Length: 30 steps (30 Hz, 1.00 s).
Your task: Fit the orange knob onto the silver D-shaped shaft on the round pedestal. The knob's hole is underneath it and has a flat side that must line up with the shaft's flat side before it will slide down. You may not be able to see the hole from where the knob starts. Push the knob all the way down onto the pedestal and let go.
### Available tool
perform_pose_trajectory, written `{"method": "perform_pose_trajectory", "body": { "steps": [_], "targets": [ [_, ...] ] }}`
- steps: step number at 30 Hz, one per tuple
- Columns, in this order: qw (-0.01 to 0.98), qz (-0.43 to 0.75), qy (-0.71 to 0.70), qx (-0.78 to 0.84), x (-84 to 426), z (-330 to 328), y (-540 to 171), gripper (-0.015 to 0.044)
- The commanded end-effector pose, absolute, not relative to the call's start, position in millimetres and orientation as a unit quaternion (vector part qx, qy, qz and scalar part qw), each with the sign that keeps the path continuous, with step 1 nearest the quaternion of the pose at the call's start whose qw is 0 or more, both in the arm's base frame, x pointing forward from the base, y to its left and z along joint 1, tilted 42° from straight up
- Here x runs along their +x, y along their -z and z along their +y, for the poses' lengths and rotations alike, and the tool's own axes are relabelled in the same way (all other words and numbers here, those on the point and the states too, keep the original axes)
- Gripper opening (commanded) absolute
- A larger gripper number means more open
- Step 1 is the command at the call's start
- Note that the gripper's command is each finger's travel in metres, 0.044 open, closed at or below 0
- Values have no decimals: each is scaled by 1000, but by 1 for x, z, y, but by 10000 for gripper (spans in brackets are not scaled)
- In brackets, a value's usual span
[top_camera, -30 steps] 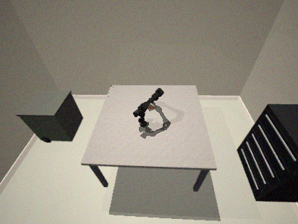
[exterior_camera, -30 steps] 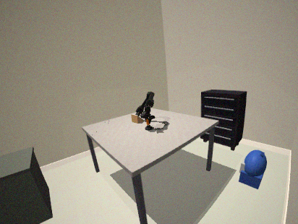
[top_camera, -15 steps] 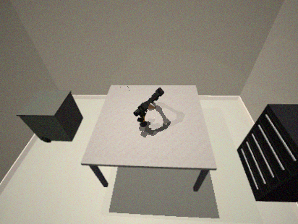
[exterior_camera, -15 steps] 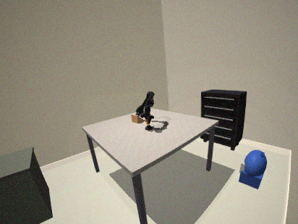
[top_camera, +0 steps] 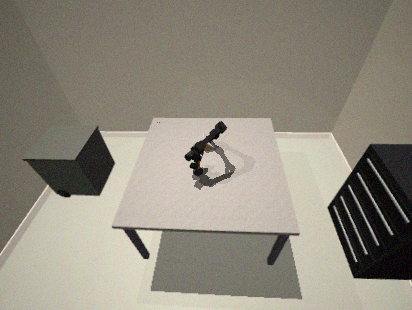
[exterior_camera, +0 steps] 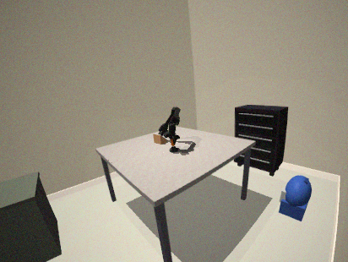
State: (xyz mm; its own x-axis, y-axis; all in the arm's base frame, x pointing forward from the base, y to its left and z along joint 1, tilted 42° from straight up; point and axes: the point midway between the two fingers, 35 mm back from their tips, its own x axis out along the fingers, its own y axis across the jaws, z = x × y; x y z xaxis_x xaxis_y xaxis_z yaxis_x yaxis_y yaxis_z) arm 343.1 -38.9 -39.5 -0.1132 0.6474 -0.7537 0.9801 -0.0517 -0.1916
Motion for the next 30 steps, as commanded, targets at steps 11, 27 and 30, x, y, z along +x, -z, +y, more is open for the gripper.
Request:
{"method": "perform_pose_trajectory", "body": {
  "steps": [11,27,30],
  "targets": [
    [228,647,366,629,347,-39,42,0],
    [174,614,419,646,345,-42,37,0],
    [161,605,432,649,344,-42,36,0]
  ]
}}
